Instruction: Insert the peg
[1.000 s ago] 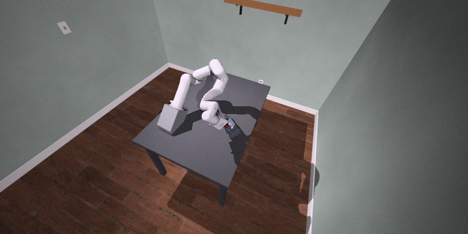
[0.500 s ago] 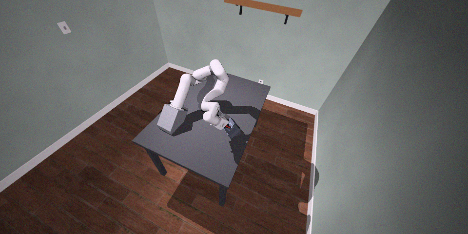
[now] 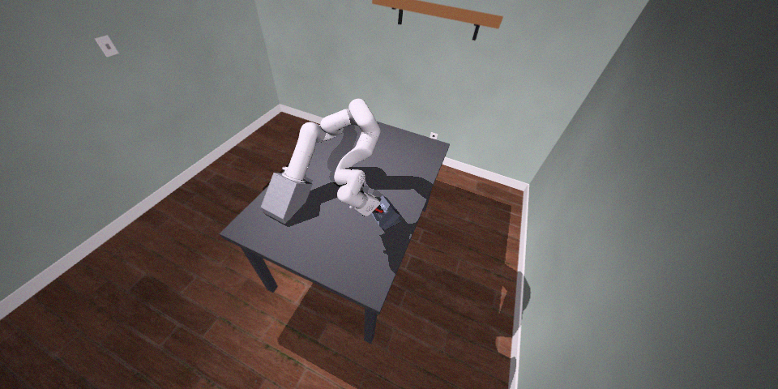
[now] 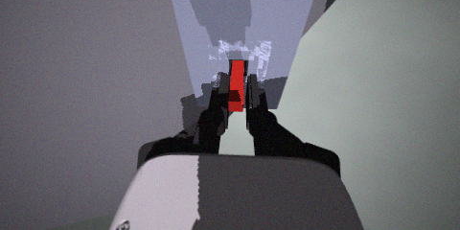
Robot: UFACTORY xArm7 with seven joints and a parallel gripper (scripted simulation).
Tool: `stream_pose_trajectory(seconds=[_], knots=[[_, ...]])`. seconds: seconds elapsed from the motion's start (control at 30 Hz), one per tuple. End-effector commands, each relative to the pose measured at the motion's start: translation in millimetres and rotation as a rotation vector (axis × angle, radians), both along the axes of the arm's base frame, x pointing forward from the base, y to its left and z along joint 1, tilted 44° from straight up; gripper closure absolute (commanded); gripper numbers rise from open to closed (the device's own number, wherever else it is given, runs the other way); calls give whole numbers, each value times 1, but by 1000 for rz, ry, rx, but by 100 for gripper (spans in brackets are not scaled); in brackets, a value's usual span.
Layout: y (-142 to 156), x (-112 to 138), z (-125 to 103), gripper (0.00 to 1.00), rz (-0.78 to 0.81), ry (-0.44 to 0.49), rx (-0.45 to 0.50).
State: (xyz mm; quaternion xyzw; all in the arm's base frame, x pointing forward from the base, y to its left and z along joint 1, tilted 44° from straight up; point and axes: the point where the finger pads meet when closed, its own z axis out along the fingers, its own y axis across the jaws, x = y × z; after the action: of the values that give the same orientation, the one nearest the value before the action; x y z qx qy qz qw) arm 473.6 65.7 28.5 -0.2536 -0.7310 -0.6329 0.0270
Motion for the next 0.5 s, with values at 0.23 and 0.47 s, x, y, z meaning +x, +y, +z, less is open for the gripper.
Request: stream_pose_trajectory(seconds=[0.23,0.47], knots=[[-2,1,1,24,-3,-3,-3],[-2,1,1,0,-3,-3,-3]])
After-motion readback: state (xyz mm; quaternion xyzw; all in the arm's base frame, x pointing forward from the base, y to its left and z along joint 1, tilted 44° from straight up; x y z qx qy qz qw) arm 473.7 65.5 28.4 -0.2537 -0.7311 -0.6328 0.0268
